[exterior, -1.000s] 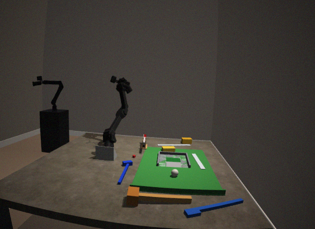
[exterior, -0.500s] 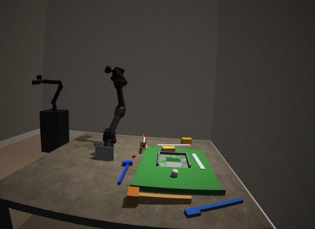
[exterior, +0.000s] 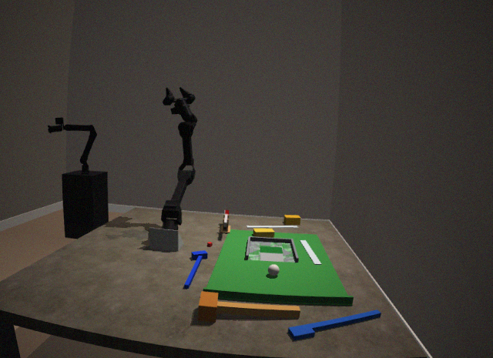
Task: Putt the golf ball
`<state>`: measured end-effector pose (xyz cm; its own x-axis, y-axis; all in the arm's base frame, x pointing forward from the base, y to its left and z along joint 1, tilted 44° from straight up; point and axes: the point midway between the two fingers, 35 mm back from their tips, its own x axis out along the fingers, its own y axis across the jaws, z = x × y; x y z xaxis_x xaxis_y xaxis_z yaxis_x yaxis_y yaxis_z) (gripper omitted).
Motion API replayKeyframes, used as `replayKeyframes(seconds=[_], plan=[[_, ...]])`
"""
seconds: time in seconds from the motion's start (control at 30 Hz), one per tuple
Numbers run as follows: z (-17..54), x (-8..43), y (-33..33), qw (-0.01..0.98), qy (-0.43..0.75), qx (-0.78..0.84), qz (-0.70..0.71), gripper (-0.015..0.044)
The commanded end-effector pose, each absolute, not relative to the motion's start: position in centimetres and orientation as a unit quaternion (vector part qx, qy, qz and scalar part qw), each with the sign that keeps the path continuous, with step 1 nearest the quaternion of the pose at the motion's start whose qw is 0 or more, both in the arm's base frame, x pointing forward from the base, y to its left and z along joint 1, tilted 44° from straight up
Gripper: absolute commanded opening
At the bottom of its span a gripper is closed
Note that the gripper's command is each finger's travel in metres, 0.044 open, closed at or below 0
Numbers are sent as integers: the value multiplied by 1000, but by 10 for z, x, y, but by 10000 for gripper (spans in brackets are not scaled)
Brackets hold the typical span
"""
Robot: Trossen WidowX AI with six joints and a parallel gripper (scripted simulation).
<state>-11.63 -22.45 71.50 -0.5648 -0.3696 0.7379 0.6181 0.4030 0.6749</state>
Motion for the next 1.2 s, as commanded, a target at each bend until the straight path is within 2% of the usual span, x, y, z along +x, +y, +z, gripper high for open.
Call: replayKeyframes(seconds=[0.0,0.33,0.6,0.87,1.17], plan=[[688,-96,-279,505,-643,-24,-574,440],[606,-22,-376,613,-487,131,-609,440],[520,55,-419,682,-342,258,-593,440],[429,139,-422,728,-186,376,-543,440],[323,221,-379,739,10,496,-456,440]])
